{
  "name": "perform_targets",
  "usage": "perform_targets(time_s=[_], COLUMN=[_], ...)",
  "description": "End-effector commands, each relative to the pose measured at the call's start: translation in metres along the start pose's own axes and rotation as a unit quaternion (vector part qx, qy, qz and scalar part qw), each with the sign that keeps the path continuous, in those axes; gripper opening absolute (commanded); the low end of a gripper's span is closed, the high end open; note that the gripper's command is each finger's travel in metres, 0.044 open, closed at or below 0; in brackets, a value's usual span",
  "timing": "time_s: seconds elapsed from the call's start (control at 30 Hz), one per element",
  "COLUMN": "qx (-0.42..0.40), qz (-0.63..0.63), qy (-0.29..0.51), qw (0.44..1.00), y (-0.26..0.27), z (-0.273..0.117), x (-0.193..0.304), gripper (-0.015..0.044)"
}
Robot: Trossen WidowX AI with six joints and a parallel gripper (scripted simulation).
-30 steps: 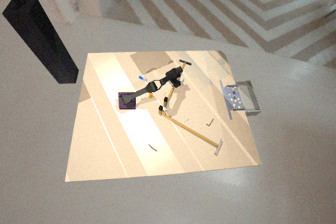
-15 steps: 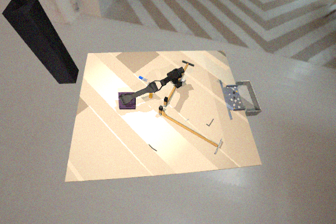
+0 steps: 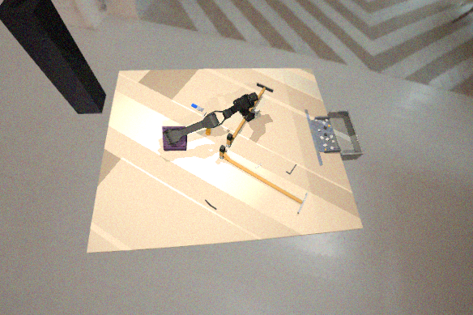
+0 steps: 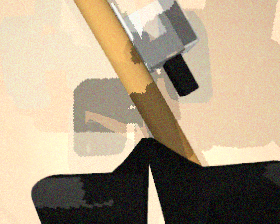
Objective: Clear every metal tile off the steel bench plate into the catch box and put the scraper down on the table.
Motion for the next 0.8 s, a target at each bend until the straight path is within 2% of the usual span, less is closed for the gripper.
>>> perform_targets(time_s=[0.0,0.43,0.77], qx=[0.001,0.002,0.005], qz=[0.000,0.001,0.018], qy=[0.007,0.007,-0.009], qw=[1.000,1.000,1.000], y=[-0.005,-0.017,-0.014], z=[0.007,0.009,-0.030], x=[0.002,-0.001,-0.013], gripper=[0.0000,0.0000,0.0000])
Point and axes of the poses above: the point midway between the two fingers, 35 mm back from their tips, its own z axis out along the fingers, its own y axis across the jaws, x = y × z, the point moved 2 cm from there along -z, back along the fingers, and after that the axes turned 11 degrees about -z, right-handed, at the moved point
